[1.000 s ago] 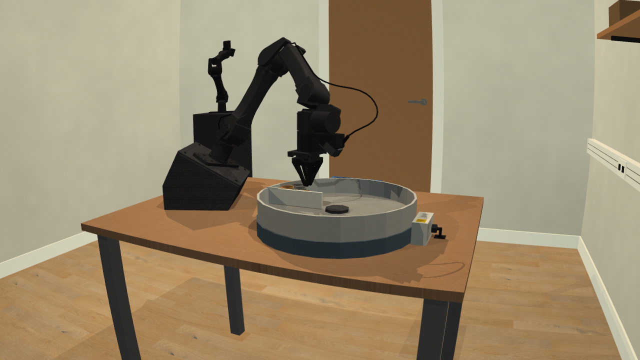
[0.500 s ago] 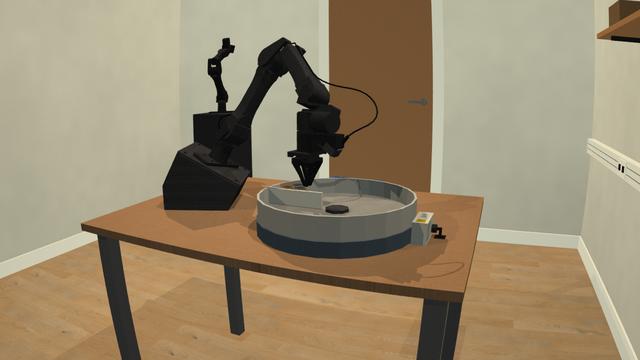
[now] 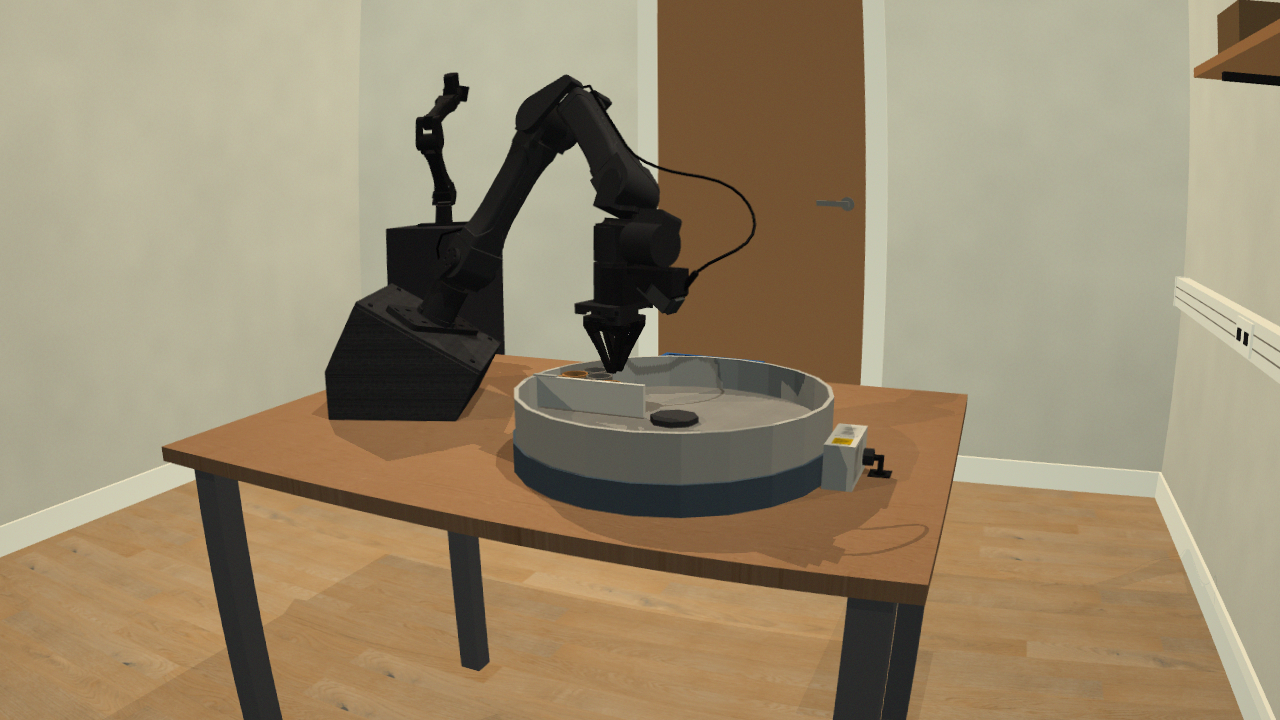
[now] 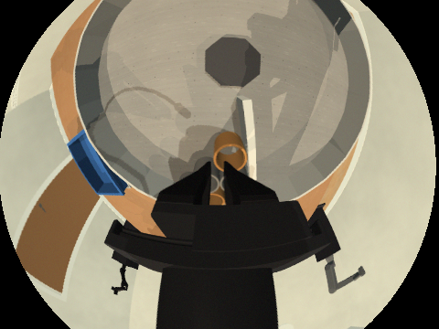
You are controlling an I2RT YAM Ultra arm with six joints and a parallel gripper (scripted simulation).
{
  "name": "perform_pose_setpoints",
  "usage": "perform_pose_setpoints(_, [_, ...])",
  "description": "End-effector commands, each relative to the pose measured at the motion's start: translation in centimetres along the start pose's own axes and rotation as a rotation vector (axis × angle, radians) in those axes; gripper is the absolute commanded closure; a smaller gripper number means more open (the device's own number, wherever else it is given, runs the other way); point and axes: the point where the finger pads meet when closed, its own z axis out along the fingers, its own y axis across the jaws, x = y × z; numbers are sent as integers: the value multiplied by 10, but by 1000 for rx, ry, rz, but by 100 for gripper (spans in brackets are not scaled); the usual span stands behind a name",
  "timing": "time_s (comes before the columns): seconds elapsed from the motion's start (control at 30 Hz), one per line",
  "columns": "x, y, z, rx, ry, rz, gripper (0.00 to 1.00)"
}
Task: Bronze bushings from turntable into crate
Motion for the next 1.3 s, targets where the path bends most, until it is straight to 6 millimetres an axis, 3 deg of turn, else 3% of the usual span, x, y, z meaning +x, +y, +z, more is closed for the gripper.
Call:
perform_pose_setpoints(0.0, [-6, -4, -14, 20, -46, -6, 85])
perform_pose_setpoints(0.73, [-1, -6, -6, 21, -35, 8, 85])
perform_pose_setpoints(0.77, [-13, -4, -10, 27, -60, -5, 85])
perform_pose_setpoints(0.87, [3, -4, 11, 11, 0, 9, 85])
perform_pose_setpoints(0.97, [-9, -5, -3, 24, -48, 1, 85])
perform_pose_setpoints(1.27, [-9, -4, -4, 22, -49, 0, 85])
